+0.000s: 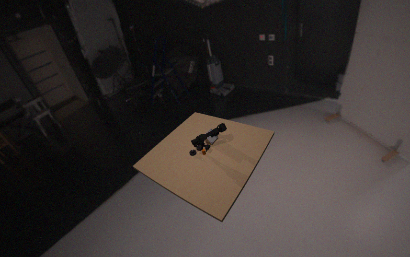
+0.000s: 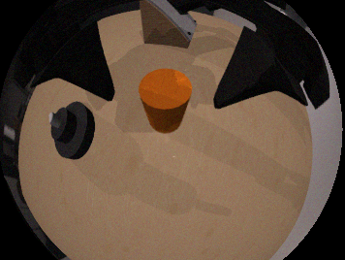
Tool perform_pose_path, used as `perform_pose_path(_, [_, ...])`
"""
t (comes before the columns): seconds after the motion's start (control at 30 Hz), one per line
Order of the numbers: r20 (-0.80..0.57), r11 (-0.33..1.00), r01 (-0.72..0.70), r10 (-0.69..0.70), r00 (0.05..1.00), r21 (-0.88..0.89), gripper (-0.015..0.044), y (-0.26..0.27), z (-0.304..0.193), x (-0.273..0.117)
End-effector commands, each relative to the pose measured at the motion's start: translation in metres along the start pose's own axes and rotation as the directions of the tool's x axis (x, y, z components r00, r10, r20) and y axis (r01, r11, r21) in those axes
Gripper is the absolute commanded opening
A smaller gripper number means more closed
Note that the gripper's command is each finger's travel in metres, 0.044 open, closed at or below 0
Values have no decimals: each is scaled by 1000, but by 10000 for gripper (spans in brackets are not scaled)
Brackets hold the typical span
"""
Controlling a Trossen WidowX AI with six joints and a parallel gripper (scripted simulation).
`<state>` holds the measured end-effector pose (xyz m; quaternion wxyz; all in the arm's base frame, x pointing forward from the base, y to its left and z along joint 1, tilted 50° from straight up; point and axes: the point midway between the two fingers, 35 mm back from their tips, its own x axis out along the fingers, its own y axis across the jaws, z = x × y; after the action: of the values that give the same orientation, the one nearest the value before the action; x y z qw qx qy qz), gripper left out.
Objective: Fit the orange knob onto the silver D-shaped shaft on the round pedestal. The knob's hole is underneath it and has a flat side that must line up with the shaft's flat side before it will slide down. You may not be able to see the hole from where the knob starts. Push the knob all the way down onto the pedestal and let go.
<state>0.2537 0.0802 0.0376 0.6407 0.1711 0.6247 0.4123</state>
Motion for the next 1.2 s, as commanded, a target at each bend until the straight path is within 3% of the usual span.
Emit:
perform_pose_path(0.0, [-1,1000,-8,8,1000,10,440,1,-2,7])
perform_pose_path(0.73, [-1,1000,-14,14,1000,9,440,3,-4,40])
perform_pose_path(1.07, [-1,1000,-14,14,1000,9,177,3,-4,40])
perform_pose_path(1.17, [-1,1000,-14,14,1000,9,158,3,-4,40])
